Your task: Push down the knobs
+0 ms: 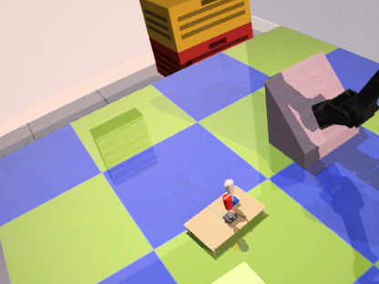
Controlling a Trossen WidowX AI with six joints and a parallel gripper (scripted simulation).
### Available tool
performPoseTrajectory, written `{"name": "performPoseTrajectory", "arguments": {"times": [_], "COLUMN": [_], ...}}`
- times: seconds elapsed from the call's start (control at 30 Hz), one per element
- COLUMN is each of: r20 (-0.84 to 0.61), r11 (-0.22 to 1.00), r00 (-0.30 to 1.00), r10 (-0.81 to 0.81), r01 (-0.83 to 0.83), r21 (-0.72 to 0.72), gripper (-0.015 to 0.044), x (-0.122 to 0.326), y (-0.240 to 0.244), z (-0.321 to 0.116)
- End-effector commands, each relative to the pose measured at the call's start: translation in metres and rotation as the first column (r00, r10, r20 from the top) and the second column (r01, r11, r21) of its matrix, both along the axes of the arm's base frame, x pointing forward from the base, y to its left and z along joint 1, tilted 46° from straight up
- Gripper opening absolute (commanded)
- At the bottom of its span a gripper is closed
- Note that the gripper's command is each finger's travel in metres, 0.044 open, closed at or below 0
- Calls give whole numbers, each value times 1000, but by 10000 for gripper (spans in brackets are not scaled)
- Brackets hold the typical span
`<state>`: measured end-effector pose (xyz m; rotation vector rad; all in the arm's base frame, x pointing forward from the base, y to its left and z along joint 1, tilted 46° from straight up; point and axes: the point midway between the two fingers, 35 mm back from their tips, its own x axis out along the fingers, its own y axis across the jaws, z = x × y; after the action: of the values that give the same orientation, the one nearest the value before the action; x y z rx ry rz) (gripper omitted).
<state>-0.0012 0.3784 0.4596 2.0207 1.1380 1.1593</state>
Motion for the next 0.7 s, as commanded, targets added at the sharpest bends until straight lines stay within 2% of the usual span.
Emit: {"name": "performPoseTrajectory", "arguments": {"times": [0.0,0.33,0.67], "r20": [68,263,494], "r11": [998,964,866], "r00": [997,956,856], "r10": [-40,-129,-154], "r01": [43,183,358], "r21": [-46,-191,-350], "gripper": [0,0,0], "x": [10,45,96], "y": [6,23,36], "z": [-4,-26,-58]}}
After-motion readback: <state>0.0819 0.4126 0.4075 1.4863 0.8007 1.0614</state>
